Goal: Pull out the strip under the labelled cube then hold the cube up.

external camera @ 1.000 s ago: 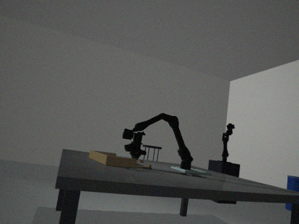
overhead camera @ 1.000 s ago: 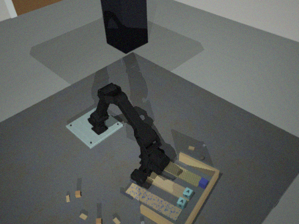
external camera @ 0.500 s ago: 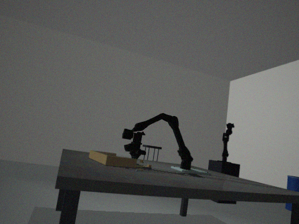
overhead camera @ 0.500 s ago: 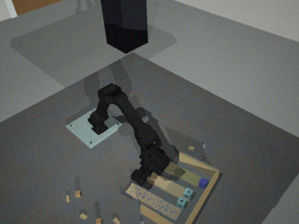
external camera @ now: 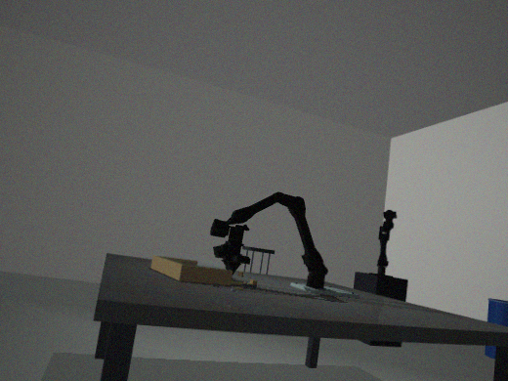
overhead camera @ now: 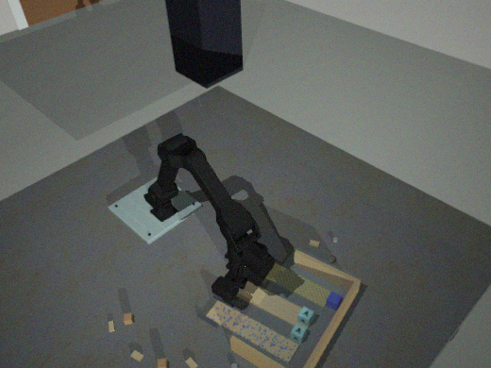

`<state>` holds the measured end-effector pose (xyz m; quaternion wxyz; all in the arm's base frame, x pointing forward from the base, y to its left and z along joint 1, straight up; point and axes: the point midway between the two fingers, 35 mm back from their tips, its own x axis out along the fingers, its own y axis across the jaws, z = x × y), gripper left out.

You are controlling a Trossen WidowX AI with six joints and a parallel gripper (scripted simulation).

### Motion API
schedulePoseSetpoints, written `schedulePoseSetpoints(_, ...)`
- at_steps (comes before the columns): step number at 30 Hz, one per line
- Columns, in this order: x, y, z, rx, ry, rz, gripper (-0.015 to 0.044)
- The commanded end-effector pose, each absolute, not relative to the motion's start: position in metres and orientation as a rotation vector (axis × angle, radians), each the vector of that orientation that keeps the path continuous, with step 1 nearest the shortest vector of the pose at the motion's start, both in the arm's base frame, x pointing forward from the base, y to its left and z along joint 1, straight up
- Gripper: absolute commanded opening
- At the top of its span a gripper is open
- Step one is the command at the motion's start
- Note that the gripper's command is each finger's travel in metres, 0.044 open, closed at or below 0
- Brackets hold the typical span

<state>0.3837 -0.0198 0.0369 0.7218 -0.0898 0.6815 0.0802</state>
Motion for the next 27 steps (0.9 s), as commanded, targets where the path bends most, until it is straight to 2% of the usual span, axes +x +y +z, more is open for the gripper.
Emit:
schedulePoseSetpoints(1, 0.373, -0.022, 0.032, -0.2, 1.523, 0.182, 0.0)
schedulePoseSetpoints(27, 0.334, -0.031, 0.03, -0.2, 1.527, 0.182, 0.0)
